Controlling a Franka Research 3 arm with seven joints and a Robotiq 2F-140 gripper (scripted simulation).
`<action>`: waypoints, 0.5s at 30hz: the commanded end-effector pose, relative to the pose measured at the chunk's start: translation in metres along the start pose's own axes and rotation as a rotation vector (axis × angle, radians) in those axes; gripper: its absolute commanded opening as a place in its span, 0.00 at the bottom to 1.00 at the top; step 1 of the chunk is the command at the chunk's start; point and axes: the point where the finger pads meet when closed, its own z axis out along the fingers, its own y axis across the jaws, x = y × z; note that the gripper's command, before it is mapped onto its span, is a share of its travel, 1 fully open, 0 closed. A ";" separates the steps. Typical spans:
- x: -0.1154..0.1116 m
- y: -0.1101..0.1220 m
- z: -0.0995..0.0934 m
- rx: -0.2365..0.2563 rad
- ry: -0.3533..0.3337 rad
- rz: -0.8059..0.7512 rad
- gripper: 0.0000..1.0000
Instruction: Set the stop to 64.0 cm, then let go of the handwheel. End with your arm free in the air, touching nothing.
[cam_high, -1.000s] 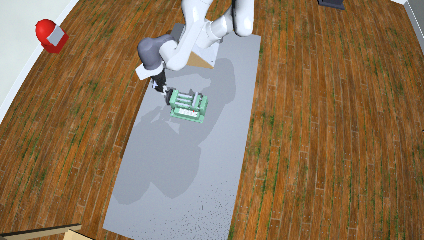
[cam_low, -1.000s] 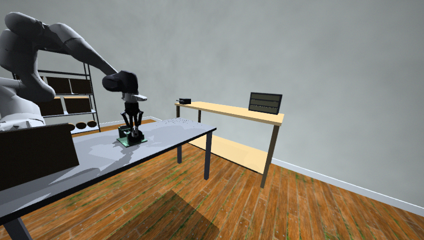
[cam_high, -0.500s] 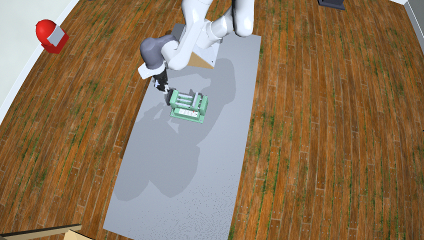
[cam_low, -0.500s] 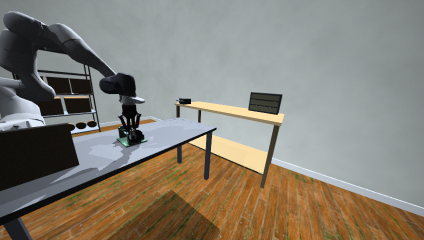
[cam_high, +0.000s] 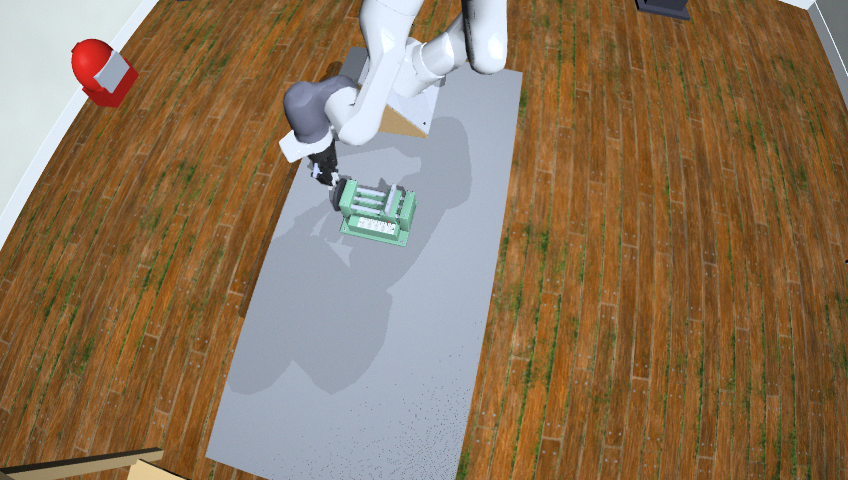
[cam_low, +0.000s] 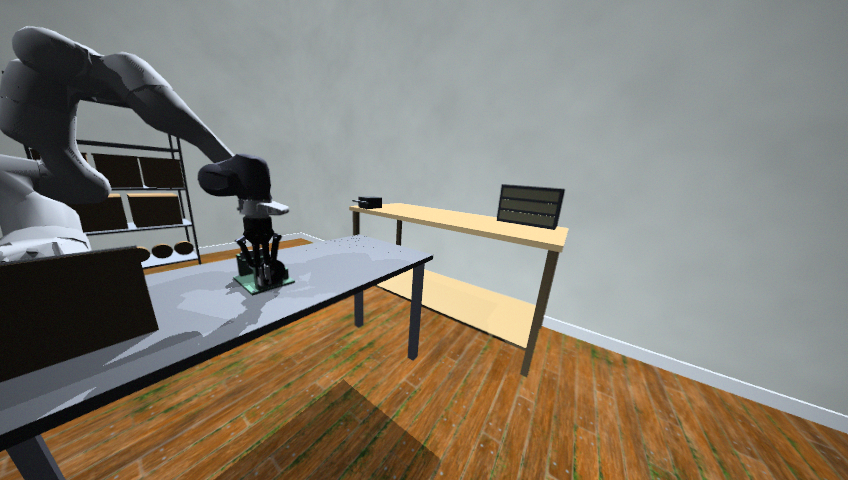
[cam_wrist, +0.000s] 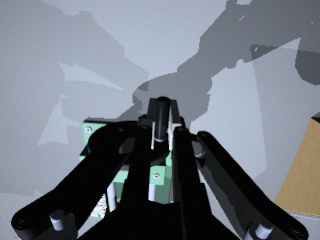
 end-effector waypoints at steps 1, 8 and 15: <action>0.001 -0.001 0.006 0.001 0.005 -0.004 0.04; 0.001 -0.005 0.014 0.001 0.005 -0.004 0.04; 0.001 -0.008 0.018 0.001 0.005 -0.004 0.04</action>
